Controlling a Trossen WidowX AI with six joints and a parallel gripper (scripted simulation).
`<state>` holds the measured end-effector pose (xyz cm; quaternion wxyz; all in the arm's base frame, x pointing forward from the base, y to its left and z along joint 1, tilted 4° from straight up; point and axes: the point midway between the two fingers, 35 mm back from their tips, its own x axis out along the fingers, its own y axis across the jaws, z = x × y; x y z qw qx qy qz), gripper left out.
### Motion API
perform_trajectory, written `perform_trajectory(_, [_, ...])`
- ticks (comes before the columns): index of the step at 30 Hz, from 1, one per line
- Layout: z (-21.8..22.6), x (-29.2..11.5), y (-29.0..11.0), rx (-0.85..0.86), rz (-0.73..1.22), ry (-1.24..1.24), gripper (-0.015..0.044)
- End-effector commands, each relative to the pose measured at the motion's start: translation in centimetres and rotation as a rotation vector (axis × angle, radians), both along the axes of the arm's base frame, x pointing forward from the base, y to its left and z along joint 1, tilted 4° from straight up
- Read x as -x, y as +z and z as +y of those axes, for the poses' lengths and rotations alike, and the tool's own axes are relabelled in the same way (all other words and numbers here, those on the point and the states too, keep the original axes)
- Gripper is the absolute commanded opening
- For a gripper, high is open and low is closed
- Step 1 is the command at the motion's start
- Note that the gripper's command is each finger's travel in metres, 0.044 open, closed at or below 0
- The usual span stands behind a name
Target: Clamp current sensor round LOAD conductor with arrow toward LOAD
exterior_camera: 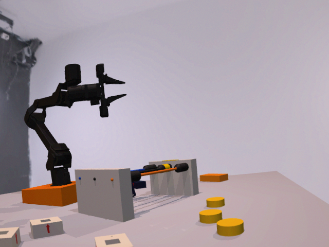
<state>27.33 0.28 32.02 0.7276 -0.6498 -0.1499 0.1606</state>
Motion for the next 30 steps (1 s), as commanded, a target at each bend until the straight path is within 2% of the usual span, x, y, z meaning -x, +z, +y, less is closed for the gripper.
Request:
perform_trajectory(1, [0.0, -0.1, 0.0, -0.014, 0.006, -0.005, 0.0223])
perform_trajectory(3, [-0.1, -0.6, 0.0, -0.129, 0.054, -0.042, 0.0276])
perform_trajectory(9, [-0.3, -2.8, 0.2, -0.69, 0.218, -0.198, 0.0433])
perform_trajectory(15, [-0.3, -4.1, 0.3, -1.289, 0.287, -0.303, 0.044])
perform_trajectory(17, [-0.3, -4.2, 0.3, -1.422, 0.29, -0.316, 0.044])
perform_trajectory(30, [-0.3, -4.2, 0.3, -1.439, 0.29, -0.318, 0.044])
